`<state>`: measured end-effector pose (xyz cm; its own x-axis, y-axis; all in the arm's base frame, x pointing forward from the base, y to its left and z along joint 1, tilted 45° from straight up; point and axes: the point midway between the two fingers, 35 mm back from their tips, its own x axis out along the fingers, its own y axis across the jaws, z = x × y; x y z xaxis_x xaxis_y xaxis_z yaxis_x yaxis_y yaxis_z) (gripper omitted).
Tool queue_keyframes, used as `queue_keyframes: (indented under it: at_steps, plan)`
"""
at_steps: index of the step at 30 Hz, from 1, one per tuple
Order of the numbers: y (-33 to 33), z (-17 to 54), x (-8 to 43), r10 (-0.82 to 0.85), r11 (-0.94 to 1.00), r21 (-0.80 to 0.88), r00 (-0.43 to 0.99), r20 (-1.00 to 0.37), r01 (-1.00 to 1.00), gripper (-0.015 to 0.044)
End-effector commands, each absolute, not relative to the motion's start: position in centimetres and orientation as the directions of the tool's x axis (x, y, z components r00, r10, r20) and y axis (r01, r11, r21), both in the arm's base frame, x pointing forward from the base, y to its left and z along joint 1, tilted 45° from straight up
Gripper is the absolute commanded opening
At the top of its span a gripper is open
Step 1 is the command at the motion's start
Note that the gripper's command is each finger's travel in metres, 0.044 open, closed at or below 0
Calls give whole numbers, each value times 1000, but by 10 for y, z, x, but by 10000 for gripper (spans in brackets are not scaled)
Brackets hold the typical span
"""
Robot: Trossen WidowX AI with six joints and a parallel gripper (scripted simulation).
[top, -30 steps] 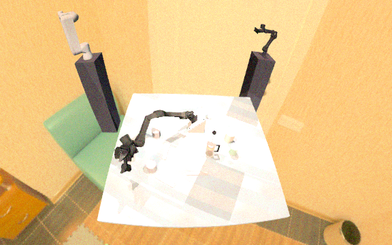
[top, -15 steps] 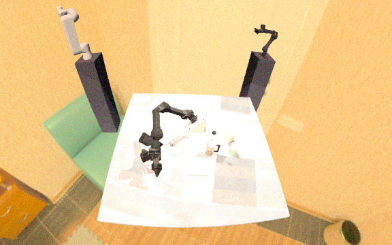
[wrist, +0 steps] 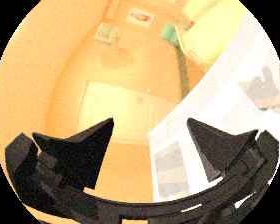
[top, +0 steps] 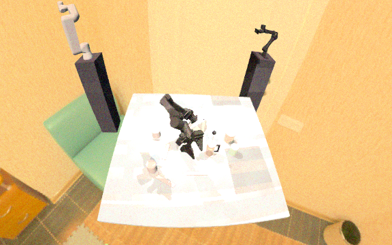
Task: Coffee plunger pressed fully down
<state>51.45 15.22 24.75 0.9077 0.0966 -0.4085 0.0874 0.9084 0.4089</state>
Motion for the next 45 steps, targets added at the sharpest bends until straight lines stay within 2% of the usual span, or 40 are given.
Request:
queue_keyframes:
  at_steps: [1, 10, 16, 18, 29, 45]
  plan:
    - [195, 218, 465, 68, 970, 234, 857, -511, 63, 440]
    - [243, 163, 351, -60, 973, -210, 778, -625, -94, 440]
    - [249, 141, 268, -152, 773, -572, 796, -586, -274, 440]
    - [247, 140, 251, -165, 702, -644, 810, -563, -304, 440]
    - [206, 97, 249, -167, 692, -653, 813, -558, -306, 440]
    - [203, 87, 264, -168, 694, -652, 813, -558, -304, 440]
